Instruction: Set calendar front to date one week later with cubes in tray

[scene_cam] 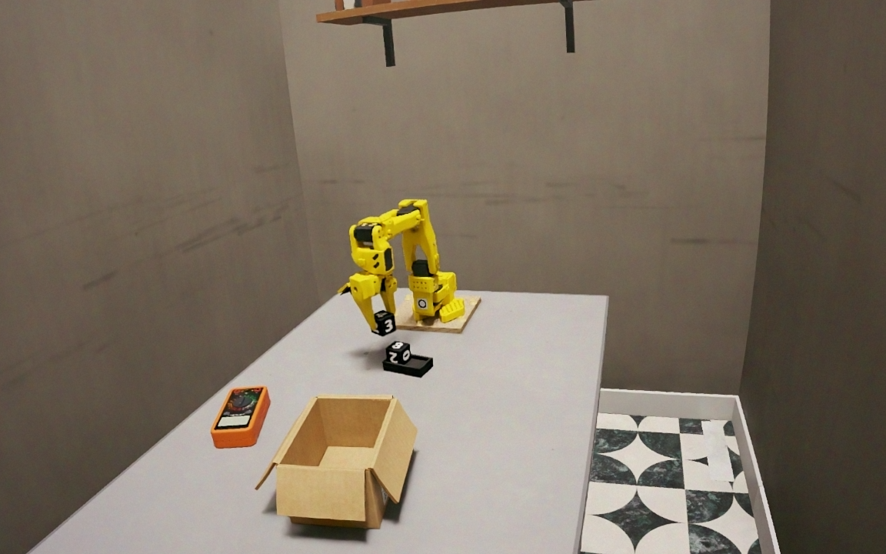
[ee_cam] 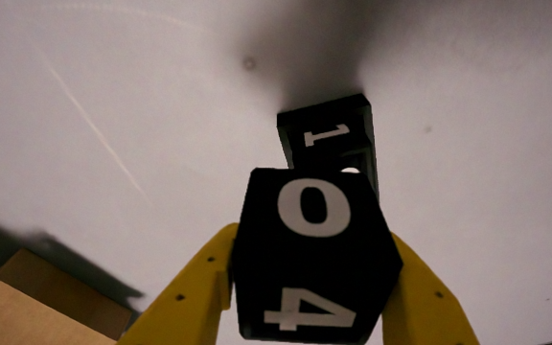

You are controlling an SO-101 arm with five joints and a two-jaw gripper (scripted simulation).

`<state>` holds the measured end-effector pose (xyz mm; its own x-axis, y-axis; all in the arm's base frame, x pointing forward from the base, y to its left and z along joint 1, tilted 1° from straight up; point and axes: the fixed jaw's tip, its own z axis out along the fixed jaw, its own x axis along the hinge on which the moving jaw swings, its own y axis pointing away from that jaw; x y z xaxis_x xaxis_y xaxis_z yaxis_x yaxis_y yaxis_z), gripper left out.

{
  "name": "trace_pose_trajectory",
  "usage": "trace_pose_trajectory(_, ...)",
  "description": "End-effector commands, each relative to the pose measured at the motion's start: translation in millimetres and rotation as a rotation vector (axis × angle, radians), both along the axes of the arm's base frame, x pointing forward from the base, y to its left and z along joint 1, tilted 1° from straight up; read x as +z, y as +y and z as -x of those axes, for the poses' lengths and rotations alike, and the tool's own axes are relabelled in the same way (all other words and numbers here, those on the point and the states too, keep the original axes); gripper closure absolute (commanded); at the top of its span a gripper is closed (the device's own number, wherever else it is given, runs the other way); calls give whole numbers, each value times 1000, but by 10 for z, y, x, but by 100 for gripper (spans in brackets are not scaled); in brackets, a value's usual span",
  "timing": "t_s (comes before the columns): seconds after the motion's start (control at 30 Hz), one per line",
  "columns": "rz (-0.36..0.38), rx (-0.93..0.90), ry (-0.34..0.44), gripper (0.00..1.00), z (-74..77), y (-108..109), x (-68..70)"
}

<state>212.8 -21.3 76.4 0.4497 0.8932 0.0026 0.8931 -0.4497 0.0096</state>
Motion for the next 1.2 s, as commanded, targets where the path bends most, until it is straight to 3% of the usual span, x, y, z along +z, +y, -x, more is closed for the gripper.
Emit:
trace_pose_trajectory(0.0, 1, -106, -12, 100, 11, -253, 36)
trace_pose_trajectory(0.23, 2, -262, -12, 100, 97, -580, 37)
trace_pose_trajectory(0.7, 2, -330, -12, 100, 150, -718, 37)
trace_pose_trajectory(0.97, 3, -558, -11, 100, 397, -1154, 36)
trace_pose_trajectory(1.03, 3, -558, -11, 100, 397, -1154, 36)
trace_pose_trajectory(1.17, 4, -690, -10, 100, 583, -1377, 35)
